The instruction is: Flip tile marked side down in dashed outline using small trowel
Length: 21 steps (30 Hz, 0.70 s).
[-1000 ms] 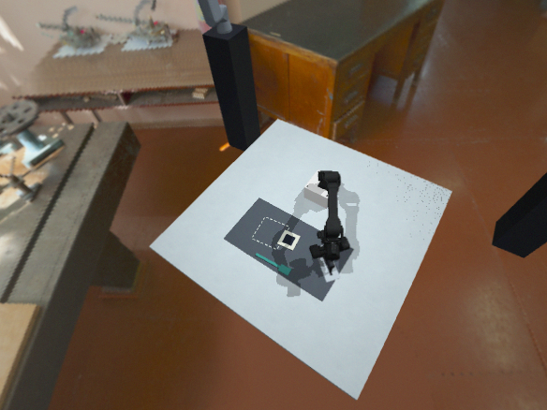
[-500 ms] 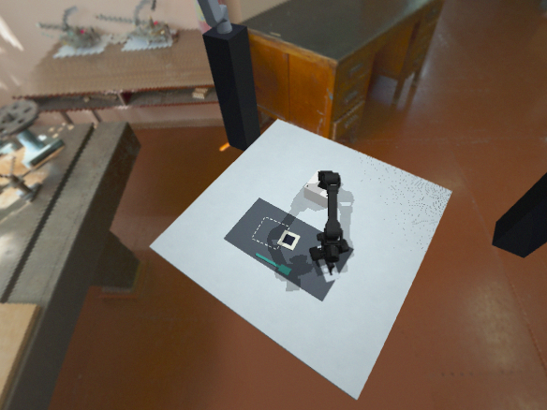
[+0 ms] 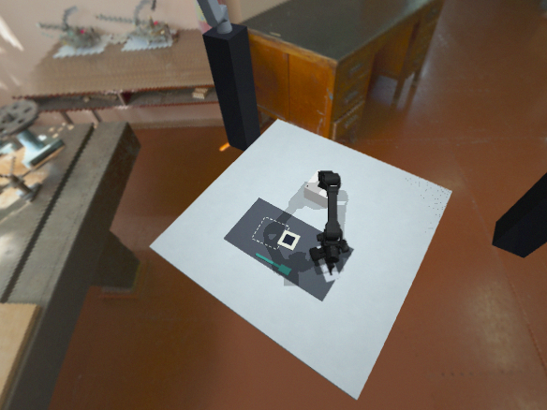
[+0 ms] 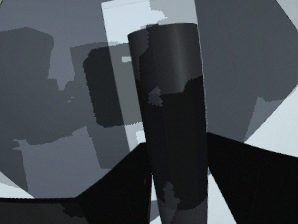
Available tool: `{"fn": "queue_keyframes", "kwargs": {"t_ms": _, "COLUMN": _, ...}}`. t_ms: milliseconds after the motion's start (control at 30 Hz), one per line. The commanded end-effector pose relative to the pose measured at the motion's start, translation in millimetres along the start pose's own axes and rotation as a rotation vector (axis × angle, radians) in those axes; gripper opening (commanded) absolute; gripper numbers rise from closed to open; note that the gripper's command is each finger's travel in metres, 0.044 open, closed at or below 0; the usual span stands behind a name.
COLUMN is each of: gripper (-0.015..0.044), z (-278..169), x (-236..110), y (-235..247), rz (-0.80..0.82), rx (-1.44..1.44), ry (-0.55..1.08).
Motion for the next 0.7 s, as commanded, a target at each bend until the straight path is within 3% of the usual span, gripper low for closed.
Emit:
{"fn": "queue_keyframes", "kwargs": {"t_ms": 0, "gripper": 0.0130, "z": -0.1, "x": 0.7, "y": 0.1, "rz": -0.001, "rx": 0.003, "ry": 0.001}}
{"fn": "queue_keyframes", "kwargs": {"t_ms": 467, "gripper": 0.0130, "z": -0.1, "x": 0.7, "y": 0.1, "rz": -0.001, "rx": -0.002, "ry": 0.001}}
{"fn": "queue_keyframes", "kwargs": {"t_ms": 667, "gripper": 0.0130, "z": -0.1, "x": 0.7, "y": 0.0, "rz": -0.001, "rx": -0.160, "ry": 0.001}}
Point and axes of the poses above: the point midway between the two fingers, 35 mm back from their tips, its own x axis out along the fingers, its own y axis across the jaws, z = x × y, the point moved 6 cm from there along -x, back along the fingers, and after that the axes turned 14 degrees about -x, right-handed, at the moved point
